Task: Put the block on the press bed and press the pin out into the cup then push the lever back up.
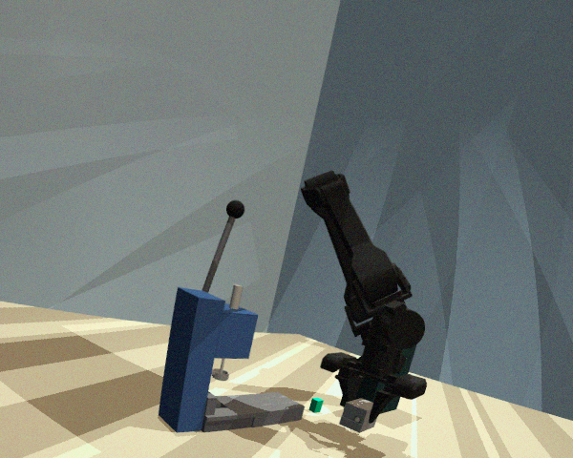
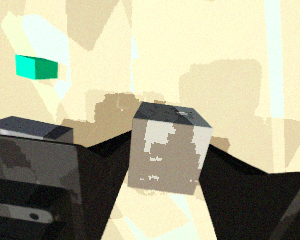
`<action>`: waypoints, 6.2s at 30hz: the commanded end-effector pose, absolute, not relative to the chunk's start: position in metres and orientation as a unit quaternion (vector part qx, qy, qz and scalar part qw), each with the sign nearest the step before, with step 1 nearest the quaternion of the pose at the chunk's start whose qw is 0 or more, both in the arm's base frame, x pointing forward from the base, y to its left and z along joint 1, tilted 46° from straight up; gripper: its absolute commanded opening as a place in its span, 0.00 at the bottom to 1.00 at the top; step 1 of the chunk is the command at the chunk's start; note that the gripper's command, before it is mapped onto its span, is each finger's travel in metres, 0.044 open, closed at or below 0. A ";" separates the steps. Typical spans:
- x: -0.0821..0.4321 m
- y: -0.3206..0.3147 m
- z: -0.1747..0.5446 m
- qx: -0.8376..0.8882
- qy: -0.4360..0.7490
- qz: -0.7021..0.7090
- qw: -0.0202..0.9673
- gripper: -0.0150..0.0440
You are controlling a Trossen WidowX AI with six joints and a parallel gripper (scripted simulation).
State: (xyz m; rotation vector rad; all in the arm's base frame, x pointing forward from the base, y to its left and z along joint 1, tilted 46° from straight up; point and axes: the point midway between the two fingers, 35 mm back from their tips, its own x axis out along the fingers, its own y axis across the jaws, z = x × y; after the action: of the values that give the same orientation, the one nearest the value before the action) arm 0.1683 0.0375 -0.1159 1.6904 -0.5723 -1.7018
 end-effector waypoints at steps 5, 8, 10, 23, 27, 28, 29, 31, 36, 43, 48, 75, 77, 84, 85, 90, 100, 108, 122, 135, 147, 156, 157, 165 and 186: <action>0.169 0.039 -0.115 0.695 -0.293 -0.605 0.257 0.25; 0.169 0.039 -0.116 0.710 -0.321 -0.584 0.225 0.25; 0.169 0.039 -0.116 0.720 -0.340 -0.570 0.203 0.25; 0.168 0.039 -0.118 0.766 -0.443 -0.463 0.051 0.25; 0.167 0.039 -0.118 0.774 -0.468 -0.426 0.002 0.25; 0.167 0.039 -0.119 0.775 -0.474 -0.417 -0.011 0.25; 0.167 0.039 -0.119 0.777 -0.480 -0.407 -0.023 0.25; 0.167 0.039 -0.119 0.778 -0.491 -0.388 -0.049 0.25; 0.167 0.038 -0.119 0.779 -0.515 -0.339 -0.112 0.25; 0.167 0.038 -0.120 0.771 -0.541 -0.268 -0.203 0.25; 0.166 0.038 -0.120 0.759 -0.553 -0.217 -0.267 0.25; 0.165 0.038 -0.120 0.598 -0.538 0.051 -0.592 0.25; 0.165 0.038 -0.120 0.580 -0.532 0.069 -0.614 0.25; 0.165 0.038 -0.120 0.510 -0.506 0.129 -0.684 0.25; 0.165 0.038 -0.119 0.500 -0.501 0.138 -0.693 0.25; 0.164 0.038 -0.119 0.444 -0.478 0.177 -0.737 0.25; 0.164 0.038 -0.118 0.320 -0.422 0.246 -0.812 0.25; 0.164 0.038 -0.118 0.287 -0.406 0.261 -0.827 0.25; 0.163 0.033 -0.123 0.310 -0.332 0.235 -0.860 0.25; 0.163 0.027 -0.129 0.329 -0.256 0.206 -0.885 0.25; 0.163 0.022 -0.134 0.342 -0.196 0.183 -0.901 0.25; 0.163 0.020 -0.135 0.345 -0.180 0.177 -0.904 0.25; 0.163 0.020 -0.135 0.345 -0.180 0.177 -0.904 0.25; 0.163 0.020 -0.135 0.345 -0.180 0.177 -0.904 0.25; 0.163 0.021 -0.134 0.346 -0.175 0.175 -0.905 0.25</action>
State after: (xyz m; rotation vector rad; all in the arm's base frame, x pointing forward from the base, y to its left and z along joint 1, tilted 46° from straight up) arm 0.1628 0.0208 -0.1350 -0.7160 0.3701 -0.3624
